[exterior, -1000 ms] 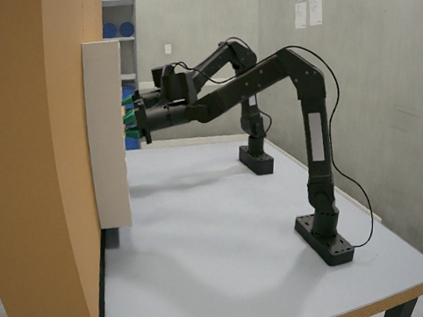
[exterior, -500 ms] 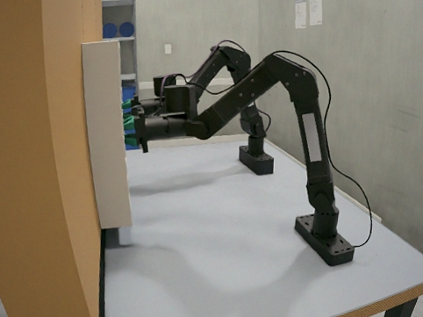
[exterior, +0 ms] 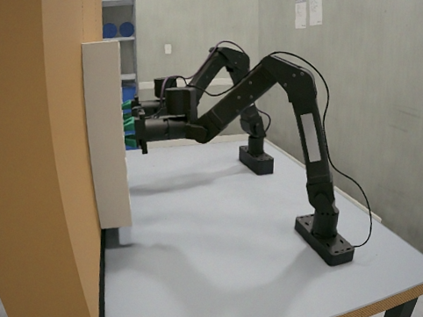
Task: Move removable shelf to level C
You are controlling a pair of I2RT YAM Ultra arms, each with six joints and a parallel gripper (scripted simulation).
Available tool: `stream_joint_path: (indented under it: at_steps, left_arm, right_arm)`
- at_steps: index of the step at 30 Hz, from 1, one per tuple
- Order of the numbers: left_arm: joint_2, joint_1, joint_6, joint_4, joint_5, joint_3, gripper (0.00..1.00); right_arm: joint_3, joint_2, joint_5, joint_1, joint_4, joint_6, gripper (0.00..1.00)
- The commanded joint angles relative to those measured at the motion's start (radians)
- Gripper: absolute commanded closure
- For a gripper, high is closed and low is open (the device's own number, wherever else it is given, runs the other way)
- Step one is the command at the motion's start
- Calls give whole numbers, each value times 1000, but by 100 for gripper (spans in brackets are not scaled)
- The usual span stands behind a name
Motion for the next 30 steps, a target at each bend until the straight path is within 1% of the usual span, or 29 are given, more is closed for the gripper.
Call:
stream_joint_path:
  at_steps: [1, 18, 30]
  left_arm:
    - [1, 9, 9, 19, 7, 2, 100]
    - [7, 9, 9, 33, 7, -5, 100]
    - [7, 9, 9, 33, 7, -5, 73]
  right_arm:
    - [8, 6, -6, -8, 18, -2, 100]
    - [2, 13, -6, -8, 31, -2, 100]
    - [2, 14, -6, -8, 31, -2, 73]
